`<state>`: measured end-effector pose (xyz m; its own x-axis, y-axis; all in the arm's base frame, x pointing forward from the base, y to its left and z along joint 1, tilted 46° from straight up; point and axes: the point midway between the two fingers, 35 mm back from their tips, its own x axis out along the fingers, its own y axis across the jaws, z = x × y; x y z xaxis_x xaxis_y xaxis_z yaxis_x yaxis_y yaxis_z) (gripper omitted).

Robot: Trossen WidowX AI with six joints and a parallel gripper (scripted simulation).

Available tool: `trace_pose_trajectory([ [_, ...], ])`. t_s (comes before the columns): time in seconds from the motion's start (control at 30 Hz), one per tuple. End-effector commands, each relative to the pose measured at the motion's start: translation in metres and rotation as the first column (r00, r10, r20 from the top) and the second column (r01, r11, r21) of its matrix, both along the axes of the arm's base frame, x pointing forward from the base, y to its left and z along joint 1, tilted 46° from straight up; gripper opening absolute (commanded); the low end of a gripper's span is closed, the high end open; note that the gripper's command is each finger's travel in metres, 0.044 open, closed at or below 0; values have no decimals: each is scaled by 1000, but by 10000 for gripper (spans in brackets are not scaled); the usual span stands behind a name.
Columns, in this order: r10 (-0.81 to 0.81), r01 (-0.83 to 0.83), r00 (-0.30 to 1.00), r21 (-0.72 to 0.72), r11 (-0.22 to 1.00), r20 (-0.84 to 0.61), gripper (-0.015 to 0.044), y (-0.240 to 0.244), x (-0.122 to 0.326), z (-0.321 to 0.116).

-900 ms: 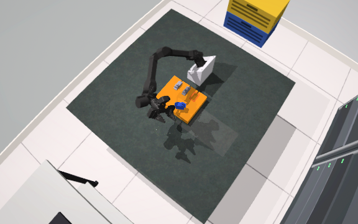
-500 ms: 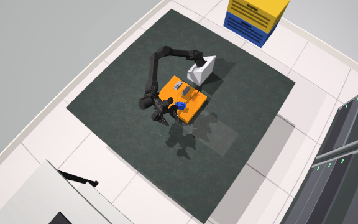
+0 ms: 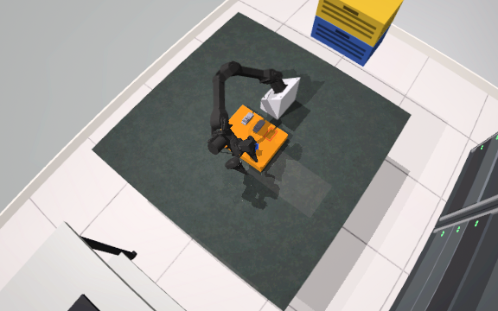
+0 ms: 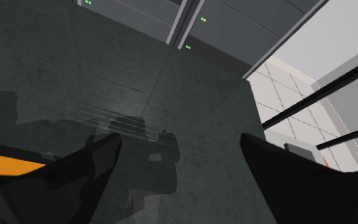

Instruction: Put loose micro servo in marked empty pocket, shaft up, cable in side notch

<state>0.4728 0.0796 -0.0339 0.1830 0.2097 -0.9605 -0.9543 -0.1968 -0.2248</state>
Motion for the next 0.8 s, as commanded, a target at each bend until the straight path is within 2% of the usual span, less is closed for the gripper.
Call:
trace_pose_trajectory([
  [0.0,-20,12,998,-133,991,-63,440,-10,-22,-6],
  [0.37,-68,-27,979,-455,890,-191,440,-43,-73,-11],
  [0.77,-88,-155,956,-734,661,-281,440,-78,-119,6],
])
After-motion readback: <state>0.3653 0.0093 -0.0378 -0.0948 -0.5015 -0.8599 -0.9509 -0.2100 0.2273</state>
